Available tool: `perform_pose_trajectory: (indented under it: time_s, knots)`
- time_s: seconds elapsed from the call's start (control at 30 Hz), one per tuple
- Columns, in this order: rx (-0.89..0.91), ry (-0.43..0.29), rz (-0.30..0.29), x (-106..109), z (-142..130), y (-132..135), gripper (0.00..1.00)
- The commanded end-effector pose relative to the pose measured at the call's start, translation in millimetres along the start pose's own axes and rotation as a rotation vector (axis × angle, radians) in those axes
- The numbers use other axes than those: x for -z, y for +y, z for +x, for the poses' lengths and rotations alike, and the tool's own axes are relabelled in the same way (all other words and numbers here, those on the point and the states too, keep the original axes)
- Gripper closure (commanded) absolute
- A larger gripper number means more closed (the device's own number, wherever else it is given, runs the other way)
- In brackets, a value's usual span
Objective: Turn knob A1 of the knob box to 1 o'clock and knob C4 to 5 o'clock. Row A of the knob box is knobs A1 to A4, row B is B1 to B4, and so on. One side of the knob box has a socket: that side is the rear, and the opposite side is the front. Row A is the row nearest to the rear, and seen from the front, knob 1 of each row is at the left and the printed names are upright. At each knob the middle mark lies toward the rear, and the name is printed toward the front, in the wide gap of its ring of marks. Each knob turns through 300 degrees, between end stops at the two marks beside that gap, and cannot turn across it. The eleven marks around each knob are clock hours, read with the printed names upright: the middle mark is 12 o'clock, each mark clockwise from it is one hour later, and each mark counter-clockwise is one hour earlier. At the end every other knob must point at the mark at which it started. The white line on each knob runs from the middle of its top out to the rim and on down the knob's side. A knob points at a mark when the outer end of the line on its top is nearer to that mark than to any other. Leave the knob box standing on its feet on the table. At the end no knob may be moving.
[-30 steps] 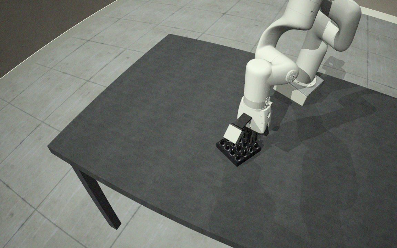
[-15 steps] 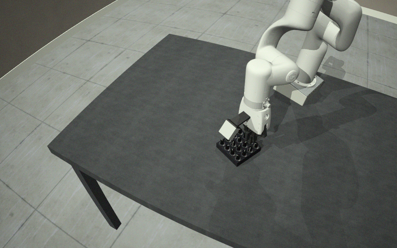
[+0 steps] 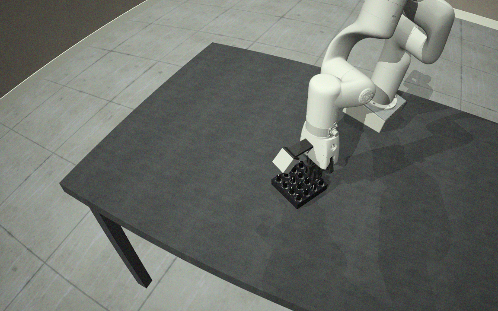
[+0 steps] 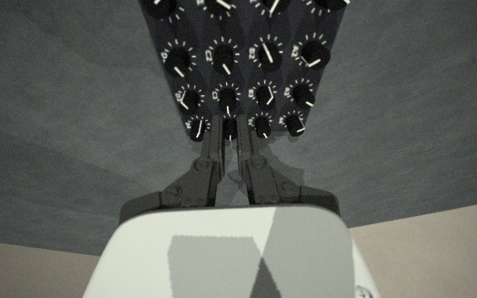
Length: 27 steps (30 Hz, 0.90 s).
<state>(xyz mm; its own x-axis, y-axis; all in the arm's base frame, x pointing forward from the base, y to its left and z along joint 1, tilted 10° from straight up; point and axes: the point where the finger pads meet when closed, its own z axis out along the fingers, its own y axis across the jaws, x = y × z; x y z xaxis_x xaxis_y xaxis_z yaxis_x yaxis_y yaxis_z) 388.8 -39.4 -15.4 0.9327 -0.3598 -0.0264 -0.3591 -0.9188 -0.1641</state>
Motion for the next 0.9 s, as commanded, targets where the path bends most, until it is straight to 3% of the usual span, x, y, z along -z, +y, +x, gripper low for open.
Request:
perform_pose_trajectory:
  time_s: [0.0,0.63,0.67,0.87]
  knots:
    - [-0.007,0.004,0.0,1.1,1.5,-0.1,0.92]
    - [-0.012,0.004,0.0,1.1,1.5,-0.1,0.92]
    - [-0.012,0.004,0.0,1.1,1.5,-0.1,0.81]
    - [-0.012,0.004,0.0,1.1,1.5,-0.1,0.81]
